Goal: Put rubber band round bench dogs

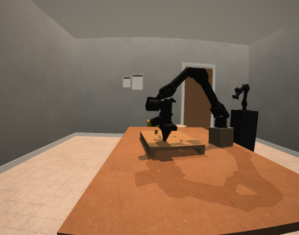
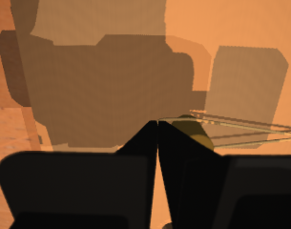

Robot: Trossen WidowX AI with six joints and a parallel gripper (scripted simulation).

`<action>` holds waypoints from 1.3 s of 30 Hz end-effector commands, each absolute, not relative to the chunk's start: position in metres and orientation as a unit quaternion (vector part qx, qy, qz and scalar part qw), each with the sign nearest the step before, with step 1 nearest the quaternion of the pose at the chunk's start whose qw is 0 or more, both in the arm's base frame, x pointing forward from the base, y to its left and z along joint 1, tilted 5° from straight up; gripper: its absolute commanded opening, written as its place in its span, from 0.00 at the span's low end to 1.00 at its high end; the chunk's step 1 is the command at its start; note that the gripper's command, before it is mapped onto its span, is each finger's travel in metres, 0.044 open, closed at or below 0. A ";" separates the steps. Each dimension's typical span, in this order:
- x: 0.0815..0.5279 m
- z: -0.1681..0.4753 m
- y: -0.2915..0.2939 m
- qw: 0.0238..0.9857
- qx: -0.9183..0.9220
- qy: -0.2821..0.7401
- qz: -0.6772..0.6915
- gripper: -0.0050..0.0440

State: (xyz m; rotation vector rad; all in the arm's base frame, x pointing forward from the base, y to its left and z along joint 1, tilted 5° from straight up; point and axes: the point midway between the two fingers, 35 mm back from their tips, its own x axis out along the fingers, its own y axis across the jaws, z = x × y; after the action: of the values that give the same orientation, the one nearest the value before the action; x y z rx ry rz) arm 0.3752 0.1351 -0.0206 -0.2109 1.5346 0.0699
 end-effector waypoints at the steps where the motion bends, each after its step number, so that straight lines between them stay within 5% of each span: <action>1: 0.378 -0.019 0.137 0.719 -0.092 0.688 0.039 0.00; 37: 0.381 -0.012 0.138 0.724 -0.091 0.682 0.039 0.00; 38: 0.381 -0.014 0.138 0.724 -0.091 0.683 0.038 0.15; 39: 0.381 -0.015 0.139 0.723 -0.091 0.684 0.038 0.20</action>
State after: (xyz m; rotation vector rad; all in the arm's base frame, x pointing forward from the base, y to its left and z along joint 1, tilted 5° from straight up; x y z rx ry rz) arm 0.3756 0.1355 -0.0227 -0.2097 1.5355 0.0795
